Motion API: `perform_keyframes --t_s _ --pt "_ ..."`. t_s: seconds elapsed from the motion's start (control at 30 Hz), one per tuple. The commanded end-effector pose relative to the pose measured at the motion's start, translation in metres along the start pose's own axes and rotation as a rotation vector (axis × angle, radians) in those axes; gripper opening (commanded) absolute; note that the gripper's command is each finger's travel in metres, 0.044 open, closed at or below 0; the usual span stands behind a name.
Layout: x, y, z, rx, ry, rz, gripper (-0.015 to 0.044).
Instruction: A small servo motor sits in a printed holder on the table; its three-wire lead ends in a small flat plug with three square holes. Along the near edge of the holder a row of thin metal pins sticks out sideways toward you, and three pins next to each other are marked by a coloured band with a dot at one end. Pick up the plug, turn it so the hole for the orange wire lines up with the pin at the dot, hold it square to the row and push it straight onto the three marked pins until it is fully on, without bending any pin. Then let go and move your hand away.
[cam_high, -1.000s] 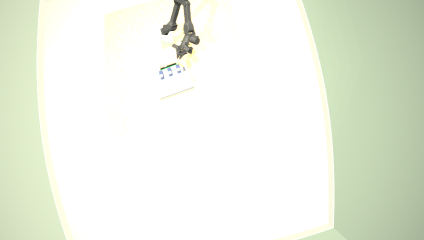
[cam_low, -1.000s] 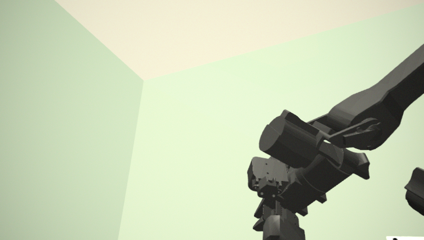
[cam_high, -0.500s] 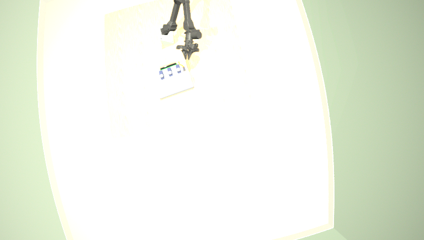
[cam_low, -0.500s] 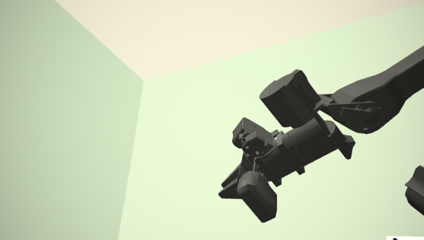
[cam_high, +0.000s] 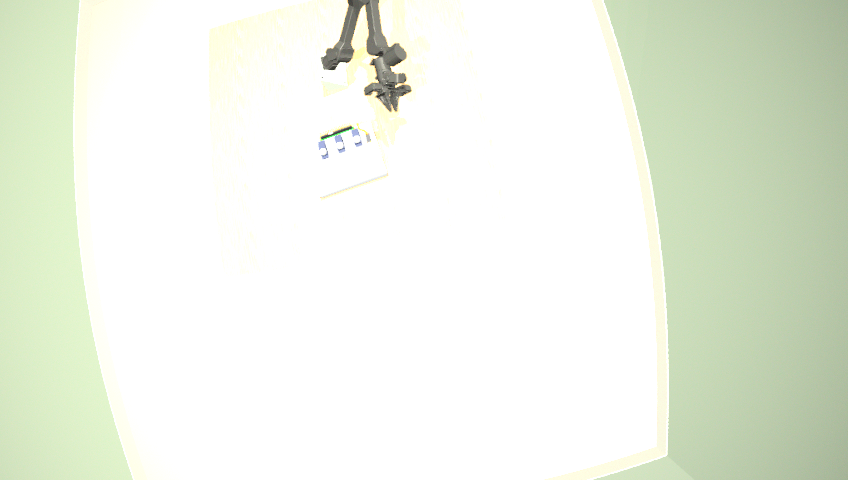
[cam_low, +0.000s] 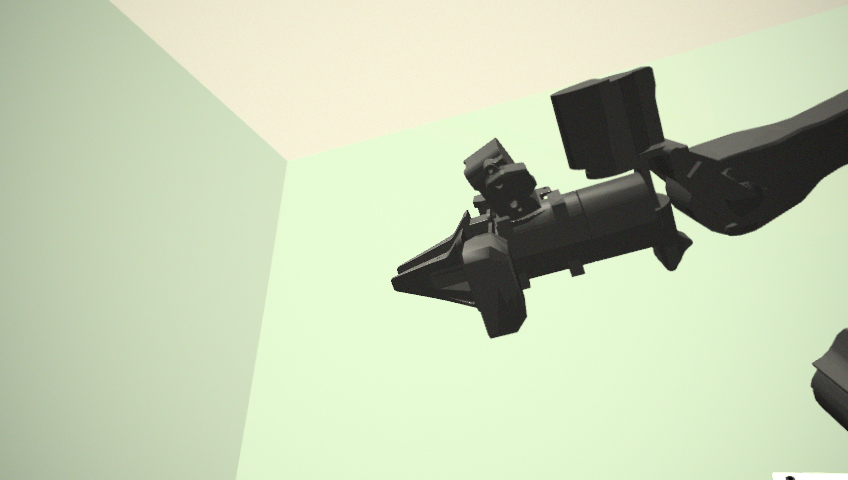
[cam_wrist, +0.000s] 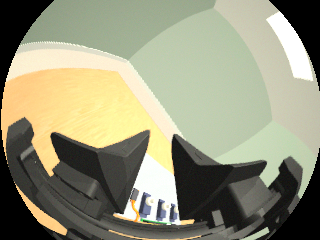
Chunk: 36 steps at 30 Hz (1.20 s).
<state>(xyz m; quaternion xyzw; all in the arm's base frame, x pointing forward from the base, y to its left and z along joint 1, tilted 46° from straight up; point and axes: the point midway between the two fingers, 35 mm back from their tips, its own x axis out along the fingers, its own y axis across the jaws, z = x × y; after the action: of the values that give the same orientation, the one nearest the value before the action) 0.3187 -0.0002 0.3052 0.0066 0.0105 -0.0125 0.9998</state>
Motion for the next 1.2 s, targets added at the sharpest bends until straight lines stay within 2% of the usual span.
perform_keyframes --t_s 0.0,0.57,1.17 --pt "-0.003 0.001 0.022 -0.015 -0.071 0.029 0.0115" --pt "0.049 0.001 -0.06 -0.023 0.454 0.19 0.0115" --pt "0.058 -0.004 -0.138 0.202 0.974 0.396 0.0115"
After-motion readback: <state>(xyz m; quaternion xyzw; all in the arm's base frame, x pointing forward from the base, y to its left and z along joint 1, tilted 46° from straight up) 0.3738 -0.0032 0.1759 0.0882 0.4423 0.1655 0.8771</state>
